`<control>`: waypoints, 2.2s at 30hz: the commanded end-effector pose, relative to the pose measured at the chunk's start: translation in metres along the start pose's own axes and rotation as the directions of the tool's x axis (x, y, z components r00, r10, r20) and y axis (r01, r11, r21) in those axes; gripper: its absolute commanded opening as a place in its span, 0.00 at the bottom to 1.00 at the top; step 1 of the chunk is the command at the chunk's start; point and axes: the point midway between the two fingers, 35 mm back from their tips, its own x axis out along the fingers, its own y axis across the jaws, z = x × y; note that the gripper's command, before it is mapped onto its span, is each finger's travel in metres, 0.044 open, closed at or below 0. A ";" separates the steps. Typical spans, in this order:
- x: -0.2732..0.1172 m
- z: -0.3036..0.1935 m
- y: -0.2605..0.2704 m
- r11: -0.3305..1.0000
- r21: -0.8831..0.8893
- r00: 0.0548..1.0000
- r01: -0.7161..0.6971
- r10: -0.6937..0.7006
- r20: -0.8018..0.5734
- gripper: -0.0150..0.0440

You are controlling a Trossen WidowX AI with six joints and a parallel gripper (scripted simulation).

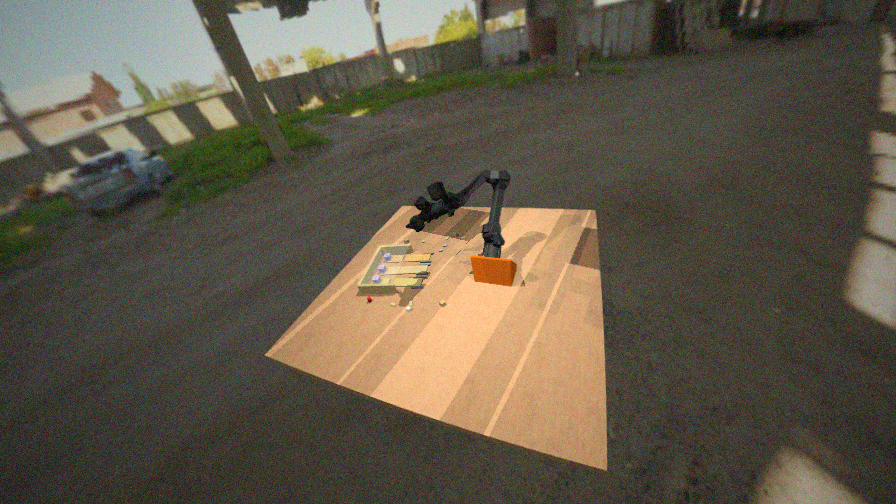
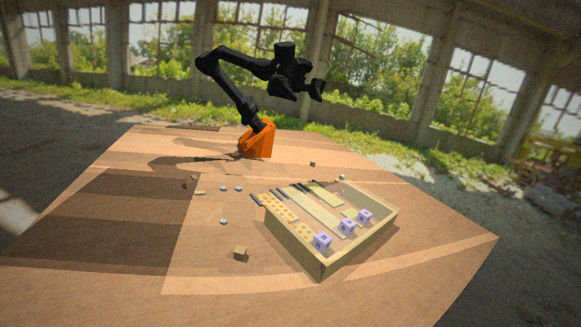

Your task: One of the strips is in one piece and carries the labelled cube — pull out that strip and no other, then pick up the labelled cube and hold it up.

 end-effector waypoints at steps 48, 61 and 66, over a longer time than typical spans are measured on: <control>0.124 -0.150 -0.034 0.972 -0.188 0.408 -0.143 -0.115 -0.906 0.25; 0.127 -0.157 -0.035 0.972 -0.188 0.408 -0.143 -0.115 -0.906 0.25; 0.131 -0.164 -0.036 0.972 -0.188 0.409 -0.143 -0.115 -0.905 0.25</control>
